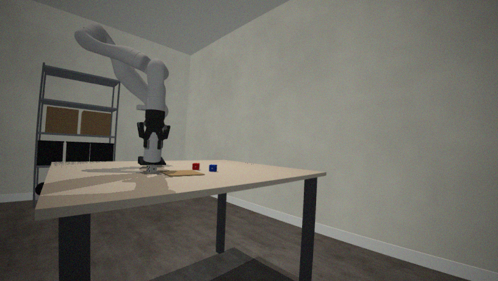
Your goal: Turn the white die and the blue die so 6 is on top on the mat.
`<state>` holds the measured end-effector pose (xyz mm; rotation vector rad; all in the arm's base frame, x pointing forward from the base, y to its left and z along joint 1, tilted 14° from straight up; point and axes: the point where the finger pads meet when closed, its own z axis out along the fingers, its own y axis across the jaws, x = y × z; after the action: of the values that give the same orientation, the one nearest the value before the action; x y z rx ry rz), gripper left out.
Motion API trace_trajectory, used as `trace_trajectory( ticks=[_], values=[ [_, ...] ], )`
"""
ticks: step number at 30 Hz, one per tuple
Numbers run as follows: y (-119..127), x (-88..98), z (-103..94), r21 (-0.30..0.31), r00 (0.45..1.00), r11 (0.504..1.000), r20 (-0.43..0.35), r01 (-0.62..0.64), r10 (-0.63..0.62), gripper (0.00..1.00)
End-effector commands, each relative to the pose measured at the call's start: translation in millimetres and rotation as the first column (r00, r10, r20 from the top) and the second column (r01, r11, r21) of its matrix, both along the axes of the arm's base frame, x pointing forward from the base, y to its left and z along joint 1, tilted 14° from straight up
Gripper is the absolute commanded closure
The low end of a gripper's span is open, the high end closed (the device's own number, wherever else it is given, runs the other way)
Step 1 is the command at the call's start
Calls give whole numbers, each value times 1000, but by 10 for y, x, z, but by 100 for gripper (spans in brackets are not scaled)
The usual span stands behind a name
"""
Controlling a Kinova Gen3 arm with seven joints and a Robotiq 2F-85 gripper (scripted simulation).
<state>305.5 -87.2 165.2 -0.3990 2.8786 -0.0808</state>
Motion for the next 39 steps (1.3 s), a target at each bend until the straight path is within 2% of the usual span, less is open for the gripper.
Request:
trace_trajectory(
  ticks=[1, 39],
  values=[
    [-2, -6, -12, -4, 1000, 1000, -1, -10, 10, 54],
    [-4, 2, -43, -5, 1000, 1000, -2, -14, 14, 54]
  ],
)
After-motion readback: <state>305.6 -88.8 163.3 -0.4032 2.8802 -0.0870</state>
